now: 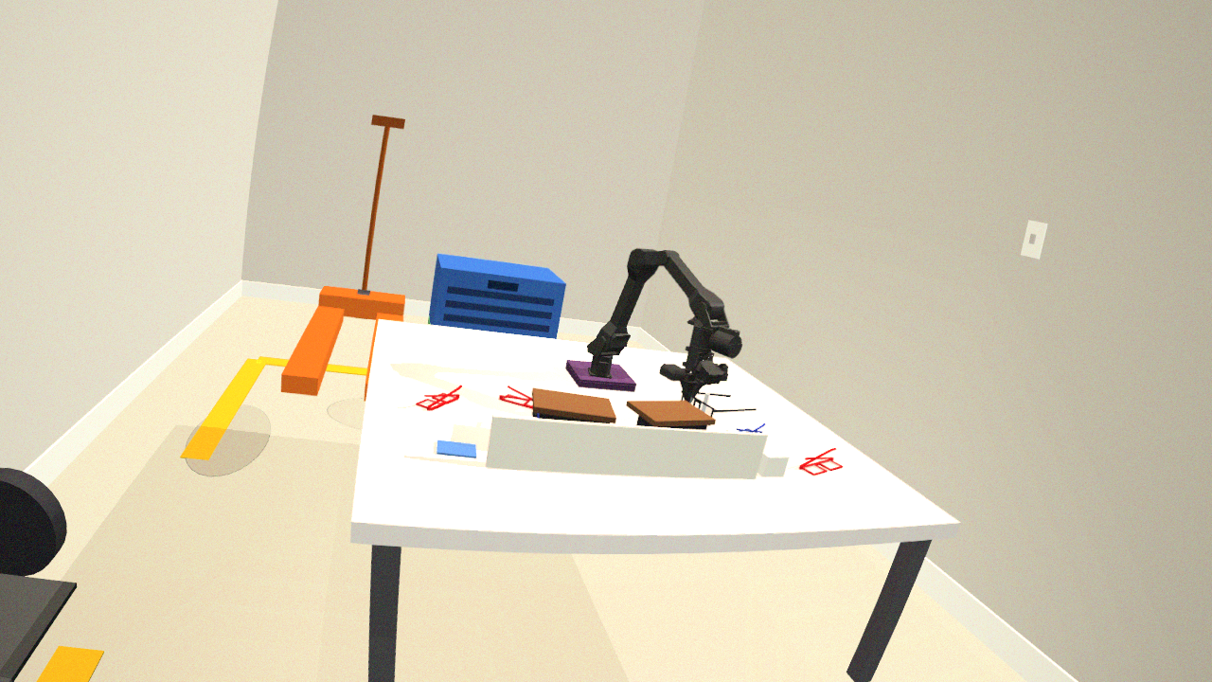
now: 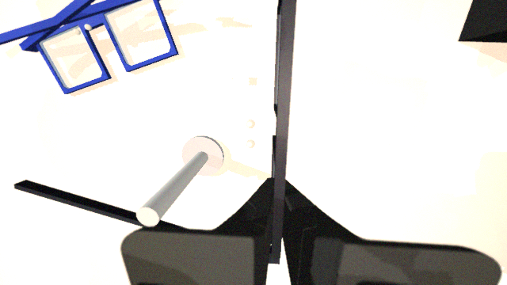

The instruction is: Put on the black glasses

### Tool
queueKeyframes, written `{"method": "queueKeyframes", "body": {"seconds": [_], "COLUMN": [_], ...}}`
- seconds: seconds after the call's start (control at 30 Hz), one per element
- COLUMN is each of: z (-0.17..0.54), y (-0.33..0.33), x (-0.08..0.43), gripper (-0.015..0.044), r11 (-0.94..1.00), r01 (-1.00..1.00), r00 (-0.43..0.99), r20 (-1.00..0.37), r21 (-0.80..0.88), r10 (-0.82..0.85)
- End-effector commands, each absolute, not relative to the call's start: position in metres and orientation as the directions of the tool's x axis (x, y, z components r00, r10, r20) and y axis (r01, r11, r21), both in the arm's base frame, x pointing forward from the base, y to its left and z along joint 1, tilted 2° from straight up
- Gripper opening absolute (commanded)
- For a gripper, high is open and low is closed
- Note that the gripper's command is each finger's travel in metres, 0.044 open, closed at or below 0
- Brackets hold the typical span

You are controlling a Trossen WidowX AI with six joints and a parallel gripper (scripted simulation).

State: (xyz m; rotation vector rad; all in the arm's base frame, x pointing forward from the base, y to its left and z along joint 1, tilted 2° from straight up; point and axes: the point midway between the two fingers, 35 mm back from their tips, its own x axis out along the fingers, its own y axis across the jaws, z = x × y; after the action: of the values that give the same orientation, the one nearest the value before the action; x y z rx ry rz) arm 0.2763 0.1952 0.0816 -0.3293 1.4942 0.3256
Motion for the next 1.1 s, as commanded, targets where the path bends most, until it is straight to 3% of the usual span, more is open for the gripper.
{"method": "queueKeyframes", "body": {"seconds": [0.0,1.07], "z": [0.081,0.083], "y": [0.196,0.199], "x": [0.281,0.297], "gripper": [0.0000,0.0000], "r11": [0.912,0.912], "r01": [-0.409,-0.409], "r00": [0.052,0.053], "r20": [-0.999,-0.999], "r21": [-0.014,-0.015], "r10": [0.008,0.008]}}
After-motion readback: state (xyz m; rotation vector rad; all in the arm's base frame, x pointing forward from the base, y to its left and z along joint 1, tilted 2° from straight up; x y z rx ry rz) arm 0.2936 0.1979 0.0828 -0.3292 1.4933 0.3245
